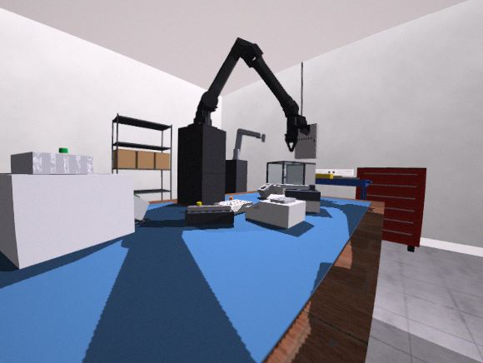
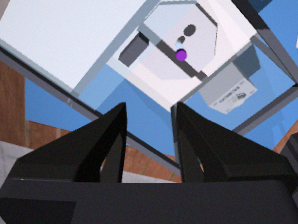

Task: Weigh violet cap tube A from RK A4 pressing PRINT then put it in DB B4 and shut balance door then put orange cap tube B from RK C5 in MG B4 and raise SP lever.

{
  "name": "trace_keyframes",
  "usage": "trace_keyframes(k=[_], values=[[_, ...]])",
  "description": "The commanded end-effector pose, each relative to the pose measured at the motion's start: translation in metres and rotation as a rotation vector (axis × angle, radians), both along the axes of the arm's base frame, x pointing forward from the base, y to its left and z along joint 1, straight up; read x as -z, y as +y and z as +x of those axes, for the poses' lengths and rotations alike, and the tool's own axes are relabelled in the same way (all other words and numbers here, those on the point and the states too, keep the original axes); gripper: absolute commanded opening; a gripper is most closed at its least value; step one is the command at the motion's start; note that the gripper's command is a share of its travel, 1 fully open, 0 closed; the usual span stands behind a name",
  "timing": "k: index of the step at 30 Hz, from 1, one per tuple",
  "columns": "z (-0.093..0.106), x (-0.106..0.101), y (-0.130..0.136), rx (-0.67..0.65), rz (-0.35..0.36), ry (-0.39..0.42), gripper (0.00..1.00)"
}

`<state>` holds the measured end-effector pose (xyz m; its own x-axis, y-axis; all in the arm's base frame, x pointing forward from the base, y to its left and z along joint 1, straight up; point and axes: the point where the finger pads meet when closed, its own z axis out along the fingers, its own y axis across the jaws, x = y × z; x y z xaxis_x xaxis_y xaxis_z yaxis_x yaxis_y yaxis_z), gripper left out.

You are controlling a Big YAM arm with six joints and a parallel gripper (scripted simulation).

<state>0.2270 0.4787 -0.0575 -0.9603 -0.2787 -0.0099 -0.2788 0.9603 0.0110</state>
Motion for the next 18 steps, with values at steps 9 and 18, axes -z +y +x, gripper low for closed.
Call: trace_keyframes(k=[9, 18], values=[[0.015, -0.002, 0.027, 0.404, 0.009, 0.002, 0.30], [0.019, -0.001, 0.034, 0.638, 0.011, 0.007, 0.30]])
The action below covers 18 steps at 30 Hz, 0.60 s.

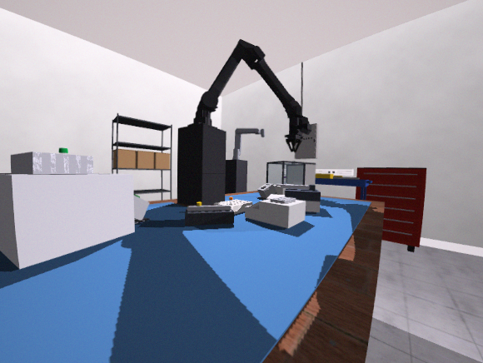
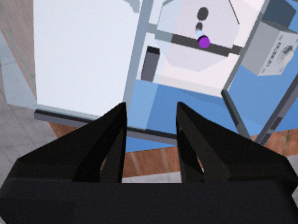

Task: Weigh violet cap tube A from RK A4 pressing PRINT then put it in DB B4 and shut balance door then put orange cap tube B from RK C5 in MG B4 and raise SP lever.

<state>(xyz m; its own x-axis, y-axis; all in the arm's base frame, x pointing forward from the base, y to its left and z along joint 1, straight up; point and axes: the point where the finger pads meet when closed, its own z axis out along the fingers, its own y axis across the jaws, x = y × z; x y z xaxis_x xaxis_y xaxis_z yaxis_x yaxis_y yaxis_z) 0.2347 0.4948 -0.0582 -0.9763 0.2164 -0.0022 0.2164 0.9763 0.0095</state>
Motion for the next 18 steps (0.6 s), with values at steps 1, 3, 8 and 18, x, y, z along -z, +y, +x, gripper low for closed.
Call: trace_keyframes(k=[1, 3, 8, 18], values=[[0.011, -0.002, 0.018, 0.170, 0.012, -0.004, 0.30], [0.011, -0.002, 0.018, 0.237, 0.012, -0.002, 0.30], [0.008, 0.005, 0.009, 0.249, -0.002, 0.002, 0.30], [0.008, 0.006, 0.007, 0.249, -0.004, 0.003, 0.30]])
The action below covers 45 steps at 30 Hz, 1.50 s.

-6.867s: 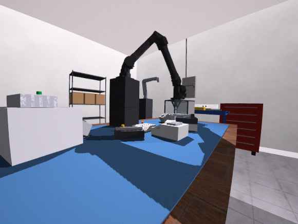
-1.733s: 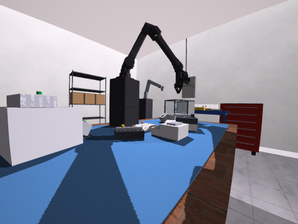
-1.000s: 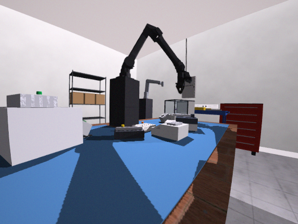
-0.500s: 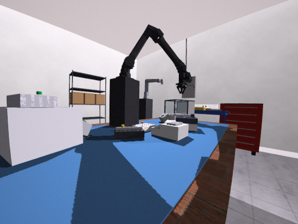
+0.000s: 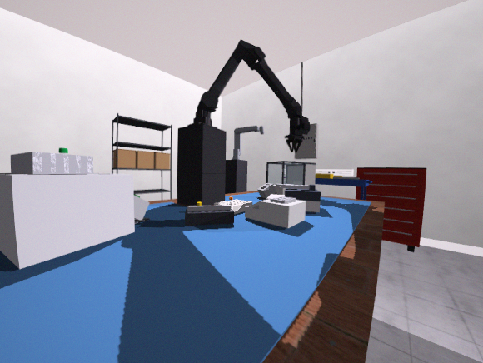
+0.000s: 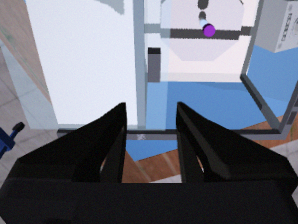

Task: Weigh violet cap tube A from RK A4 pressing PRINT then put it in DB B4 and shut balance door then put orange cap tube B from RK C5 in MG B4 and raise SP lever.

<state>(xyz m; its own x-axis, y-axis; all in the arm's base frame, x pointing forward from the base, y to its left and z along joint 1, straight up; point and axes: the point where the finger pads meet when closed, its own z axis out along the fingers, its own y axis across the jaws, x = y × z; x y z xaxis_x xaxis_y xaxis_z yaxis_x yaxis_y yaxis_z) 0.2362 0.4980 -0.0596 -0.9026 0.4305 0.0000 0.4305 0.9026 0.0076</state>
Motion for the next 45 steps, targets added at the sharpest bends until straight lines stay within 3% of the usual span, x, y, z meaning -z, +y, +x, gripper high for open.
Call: trace_keyframes(k=[1, 39, 45], values=[[0.006, 0.005, 0.004, 0.022, -0.003, 0.001, 0.30], [0.006, 0.005, 0.004, 0.018, -0.003, 0.001, 0.30], [0.003, 0.022, -0.004, 0.018, -0.011, 0.004, 0.30]])
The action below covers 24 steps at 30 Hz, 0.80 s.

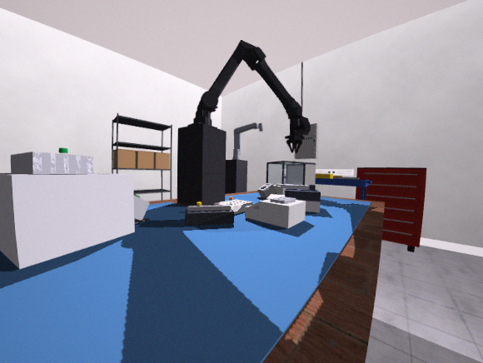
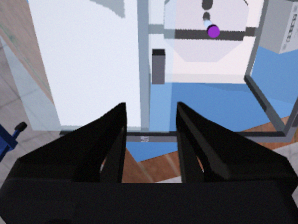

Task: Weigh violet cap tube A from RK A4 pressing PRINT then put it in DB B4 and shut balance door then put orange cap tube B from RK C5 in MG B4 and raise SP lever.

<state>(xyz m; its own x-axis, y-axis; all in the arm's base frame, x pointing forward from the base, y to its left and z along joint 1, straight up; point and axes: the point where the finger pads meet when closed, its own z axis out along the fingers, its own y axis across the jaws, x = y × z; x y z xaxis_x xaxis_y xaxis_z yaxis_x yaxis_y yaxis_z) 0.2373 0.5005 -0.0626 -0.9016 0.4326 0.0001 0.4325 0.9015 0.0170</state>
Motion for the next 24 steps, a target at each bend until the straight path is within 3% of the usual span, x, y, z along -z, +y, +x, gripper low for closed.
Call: trace_keyframes(k=[1, 24], values=[[0.002, 0.019, -0.006, 0.015, -0.019, 0.009, 0.30], [0.003, 0.051, -0.004, 0.015, -0.014, 0.006, 0.30]])
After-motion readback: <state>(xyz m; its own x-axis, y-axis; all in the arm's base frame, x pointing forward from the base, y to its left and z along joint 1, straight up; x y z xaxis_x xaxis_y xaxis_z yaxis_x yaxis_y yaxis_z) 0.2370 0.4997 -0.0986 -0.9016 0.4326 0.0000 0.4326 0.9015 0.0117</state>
